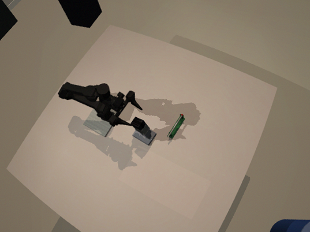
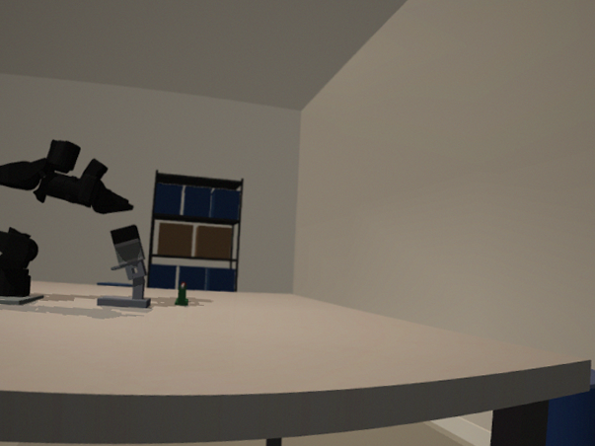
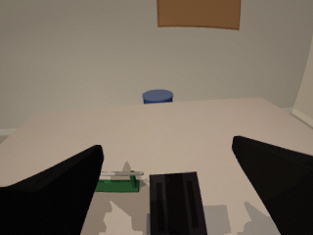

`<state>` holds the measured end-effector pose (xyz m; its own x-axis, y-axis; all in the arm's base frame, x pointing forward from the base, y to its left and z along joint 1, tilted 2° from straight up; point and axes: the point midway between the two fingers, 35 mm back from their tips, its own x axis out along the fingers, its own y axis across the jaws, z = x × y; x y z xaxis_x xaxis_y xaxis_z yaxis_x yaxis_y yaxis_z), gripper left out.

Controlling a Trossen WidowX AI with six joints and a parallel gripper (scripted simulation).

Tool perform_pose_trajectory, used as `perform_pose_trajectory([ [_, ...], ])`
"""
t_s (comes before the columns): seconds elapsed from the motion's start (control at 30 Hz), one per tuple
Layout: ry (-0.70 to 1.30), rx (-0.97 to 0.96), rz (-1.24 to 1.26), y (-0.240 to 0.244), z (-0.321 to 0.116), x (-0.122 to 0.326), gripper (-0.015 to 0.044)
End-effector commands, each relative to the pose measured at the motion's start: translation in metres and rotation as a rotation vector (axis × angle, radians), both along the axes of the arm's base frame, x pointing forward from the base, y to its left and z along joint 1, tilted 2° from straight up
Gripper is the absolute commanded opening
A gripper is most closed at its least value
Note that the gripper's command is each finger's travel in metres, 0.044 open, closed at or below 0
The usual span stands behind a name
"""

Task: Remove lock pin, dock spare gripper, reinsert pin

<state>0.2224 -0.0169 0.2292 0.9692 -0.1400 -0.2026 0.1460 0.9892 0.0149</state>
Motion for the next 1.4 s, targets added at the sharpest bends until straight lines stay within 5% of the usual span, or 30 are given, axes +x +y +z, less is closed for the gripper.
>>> perform_pose_trajectory([
  [0.0,0.001,0.0,0.0,0.0,0.01,0.0,0.044],
  [0.3,-0.004,0.0,-0.002,0.0,0.011,0.0,0.044],
  [0.63,0.117,0.08,-0.026,0.038,-0.003,0.004,0.018],
  [1.37,0.006,-0.001,-0.004,0.121,0.019,-0.027,0.018],
])
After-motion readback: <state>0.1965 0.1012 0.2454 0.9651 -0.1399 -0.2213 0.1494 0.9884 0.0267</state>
